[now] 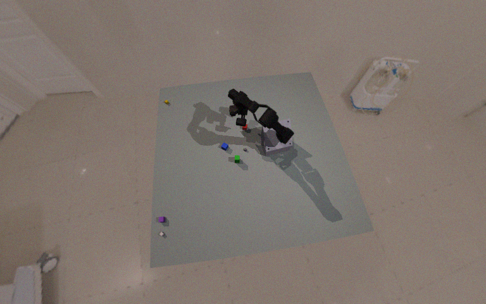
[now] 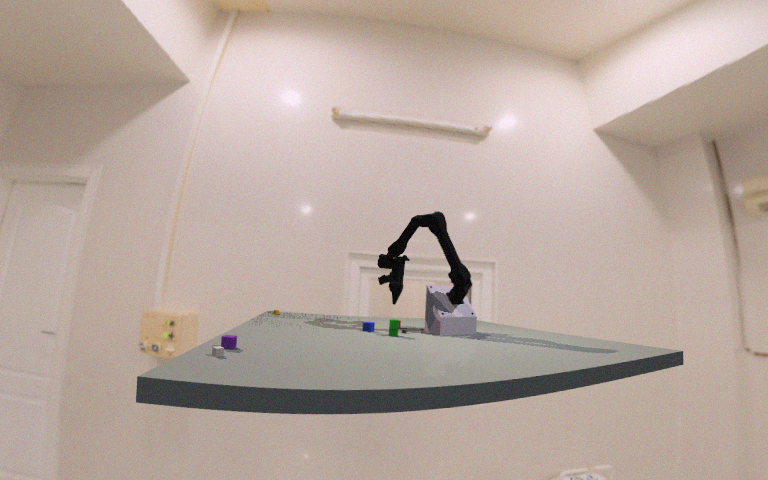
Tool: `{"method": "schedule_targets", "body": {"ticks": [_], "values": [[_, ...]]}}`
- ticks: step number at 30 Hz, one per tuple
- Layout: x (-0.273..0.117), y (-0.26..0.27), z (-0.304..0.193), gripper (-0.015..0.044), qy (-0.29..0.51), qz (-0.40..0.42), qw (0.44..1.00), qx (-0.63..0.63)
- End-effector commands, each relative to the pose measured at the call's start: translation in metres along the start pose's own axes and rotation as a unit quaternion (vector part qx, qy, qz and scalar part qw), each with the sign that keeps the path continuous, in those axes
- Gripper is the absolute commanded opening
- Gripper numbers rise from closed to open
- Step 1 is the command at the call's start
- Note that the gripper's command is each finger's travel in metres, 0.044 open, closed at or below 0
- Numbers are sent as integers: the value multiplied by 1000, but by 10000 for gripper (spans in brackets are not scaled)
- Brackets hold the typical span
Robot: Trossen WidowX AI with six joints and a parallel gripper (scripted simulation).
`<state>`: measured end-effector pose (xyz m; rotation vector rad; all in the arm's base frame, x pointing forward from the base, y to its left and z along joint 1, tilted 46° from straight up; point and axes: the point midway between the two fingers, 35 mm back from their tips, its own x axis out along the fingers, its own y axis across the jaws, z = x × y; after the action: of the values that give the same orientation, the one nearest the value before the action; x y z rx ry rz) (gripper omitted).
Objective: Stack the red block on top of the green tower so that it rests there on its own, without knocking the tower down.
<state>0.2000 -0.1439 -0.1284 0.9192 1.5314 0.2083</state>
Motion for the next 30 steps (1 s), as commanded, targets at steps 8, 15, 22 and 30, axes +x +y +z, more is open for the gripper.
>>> {"method": "schedule_targets", "body": {"ticks": [8,15,22,30], "values": [[22,-4,-19,440,34,24,999,26],[62,0,-22,440,34,25,999,26],[66,1,-21,440,34,25,999,26],[79,2,-22,440,34,26,999,26]]}}
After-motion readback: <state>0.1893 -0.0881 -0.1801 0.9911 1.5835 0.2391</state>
